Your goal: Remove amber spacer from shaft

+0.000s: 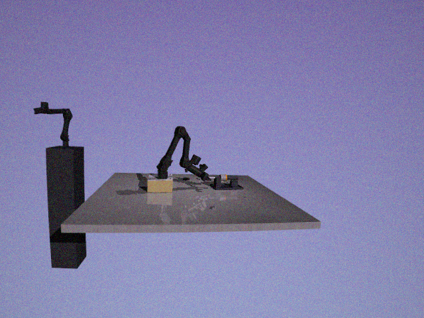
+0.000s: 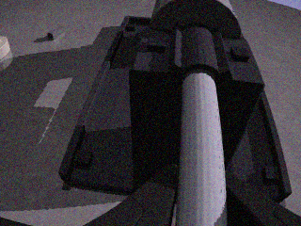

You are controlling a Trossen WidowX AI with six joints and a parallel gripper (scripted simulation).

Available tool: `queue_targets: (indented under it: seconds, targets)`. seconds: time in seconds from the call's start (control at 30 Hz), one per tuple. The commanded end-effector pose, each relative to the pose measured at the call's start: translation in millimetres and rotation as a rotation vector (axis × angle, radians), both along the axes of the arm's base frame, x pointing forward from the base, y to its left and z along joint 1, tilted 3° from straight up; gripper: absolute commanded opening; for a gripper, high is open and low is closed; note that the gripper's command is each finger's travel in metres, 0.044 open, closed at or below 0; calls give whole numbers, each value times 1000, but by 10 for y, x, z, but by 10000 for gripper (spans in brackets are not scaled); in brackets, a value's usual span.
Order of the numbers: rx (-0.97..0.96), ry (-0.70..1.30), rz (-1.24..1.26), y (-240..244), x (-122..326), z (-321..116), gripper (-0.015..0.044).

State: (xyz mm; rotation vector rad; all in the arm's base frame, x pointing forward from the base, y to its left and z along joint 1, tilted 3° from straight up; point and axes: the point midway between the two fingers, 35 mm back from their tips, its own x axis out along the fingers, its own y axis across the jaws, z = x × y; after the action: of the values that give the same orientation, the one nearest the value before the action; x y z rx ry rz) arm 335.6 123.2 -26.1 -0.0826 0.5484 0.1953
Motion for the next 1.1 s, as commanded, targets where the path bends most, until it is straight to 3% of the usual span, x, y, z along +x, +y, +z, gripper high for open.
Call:
queue_targets:
  seconds: [0.0, 1.07]
  targets:
    - [2, 2, -4, -8, -17, -3, 0]
    - [2, 2, -4, -15, -51, -3, 0]
